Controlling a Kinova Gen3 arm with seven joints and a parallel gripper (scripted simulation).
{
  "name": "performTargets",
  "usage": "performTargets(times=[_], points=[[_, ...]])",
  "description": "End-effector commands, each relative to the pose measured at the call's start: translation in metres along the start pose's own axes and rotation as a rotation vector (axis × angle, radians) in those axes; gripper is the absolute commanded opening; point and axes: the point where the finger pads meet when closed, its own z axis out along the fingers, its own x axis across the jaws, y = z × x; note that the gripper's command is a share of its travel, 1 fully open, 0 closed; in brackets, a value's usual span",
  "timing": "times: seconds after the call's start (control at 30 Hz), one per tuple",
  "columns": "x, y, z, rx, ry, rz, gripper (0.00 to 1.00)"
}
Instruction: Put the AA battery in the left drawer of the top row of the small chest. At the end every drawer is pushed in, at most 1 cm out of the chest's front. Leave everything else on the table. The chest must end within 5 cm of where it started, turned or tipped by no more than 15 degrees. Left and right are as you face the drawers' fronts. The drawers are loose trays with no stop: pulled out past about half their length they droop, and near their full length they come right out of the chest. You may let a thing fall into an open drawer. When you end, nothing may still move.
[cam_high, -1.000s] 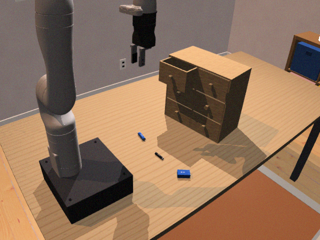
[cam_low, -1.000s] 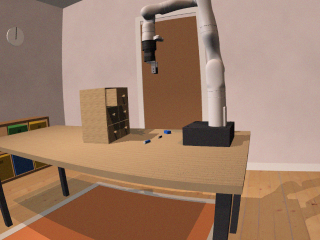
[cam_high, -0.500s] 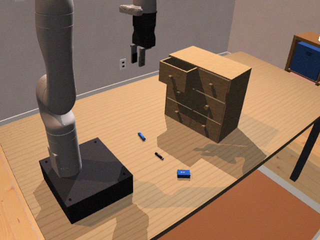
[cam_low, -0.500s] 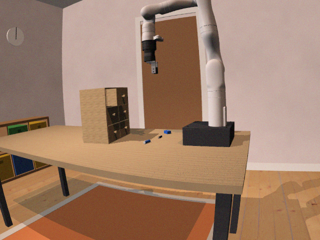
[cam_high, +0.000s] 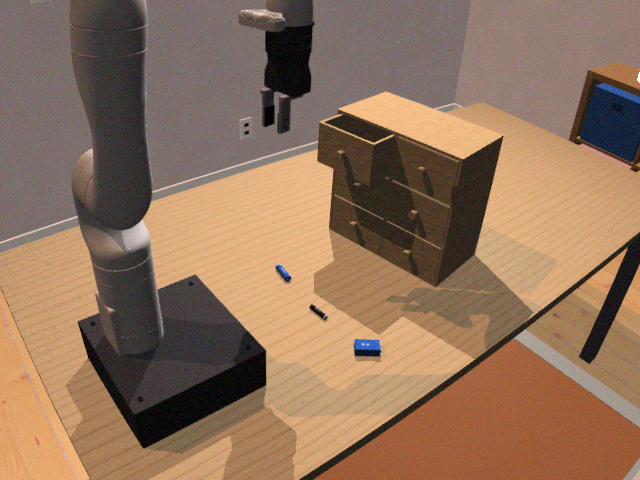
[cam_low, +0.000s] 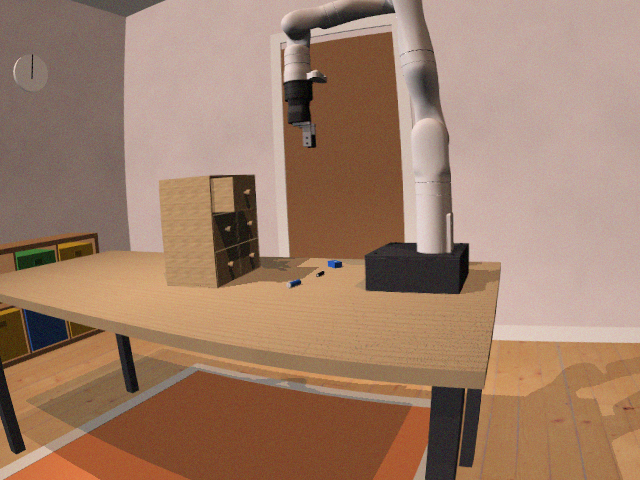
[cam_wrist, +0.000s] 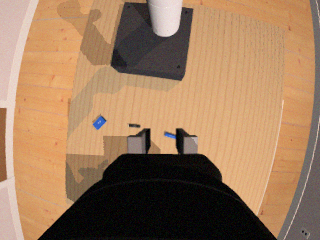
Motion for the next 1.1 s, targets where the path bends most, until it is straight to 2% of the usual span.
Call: performTargets(times=[0.0,0.17,0.27,0.37,0.5,0.57,0.83,0.87,0.9,1.07], points=[[0.003,-0.001,0.0,0.005,0.006,-0.005,0.67],[0.003,0.003,0.003,0.001,0.006,-0.012,0.67],[-0.003,0.006,0.011,0.001,-0.013,-0.043,0.67],[-0.006,0.014,0.026,0.002,-0.024,-0.099,0.67],[-0.01,0.028,0.057,0.005,-0.045,-0.222,0.67],[-0.01,0.028,0.057,0.005,-0.045,-0.222,0.67],[-0.012,0.056,0.15,0.016,-0.076,-0.61,0.67],[-0.011,0.058,0.162,0.017,-0.076,-0.666,0.67],[-0.011,0.058,0.162,0.017,-0.076,-0.666,0.67],[0.0,0.063,0.22,0.019,-0.061,-0.932,0.67]])
